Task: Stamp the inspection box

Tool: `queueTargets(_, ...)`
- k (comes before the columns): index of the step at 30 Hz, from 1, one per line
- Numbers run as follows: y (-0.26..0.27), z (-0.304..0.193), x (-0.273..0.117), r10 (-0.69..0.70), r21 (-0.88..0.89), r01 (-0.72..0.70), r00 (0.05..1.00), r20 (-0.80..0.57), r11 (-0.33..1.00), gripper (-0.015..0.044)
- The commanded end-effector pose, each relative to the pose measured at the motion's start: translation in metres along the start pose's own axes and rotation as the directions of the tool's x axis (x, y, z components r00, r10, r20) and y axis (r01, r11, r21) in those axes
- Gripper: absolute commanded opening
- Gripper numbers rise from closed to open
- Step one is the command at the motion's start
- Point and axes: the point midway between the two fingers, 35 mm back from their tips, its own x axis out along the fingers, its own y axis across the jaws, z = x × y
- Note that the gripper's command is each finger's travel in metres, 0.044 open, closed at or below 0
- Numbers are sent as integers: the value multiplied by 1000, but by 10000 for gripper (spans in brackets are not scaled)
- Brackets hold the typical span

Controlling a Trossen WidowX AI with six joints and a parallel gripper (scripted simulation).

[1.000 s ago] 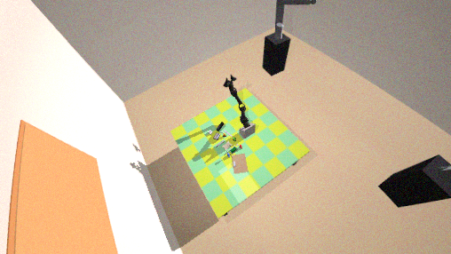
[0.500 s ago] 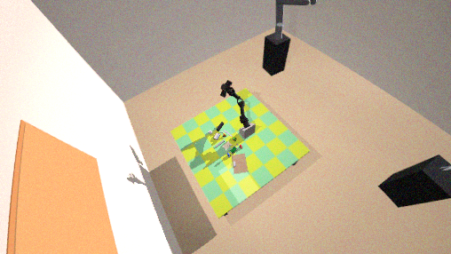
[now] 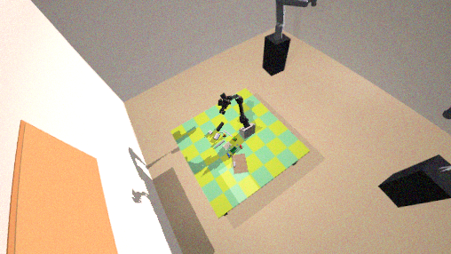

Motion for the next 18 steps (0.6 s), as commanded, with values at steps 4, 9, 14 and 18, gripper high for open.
queueTargets(4, -81, -48, 46, -294, -51, 290, 946, -134, 956, 219)
queueTargets(9, -146, -88, 60, -505, -121, 490, 832, -231, 863, 219)
queueTargets(14, -217, -131, 54, -720, -249, 678, 619, -314, 692, 219)
queueTargets(18, -269, -163, 34, -845, -380, 764, 401, -353, 521, 219)
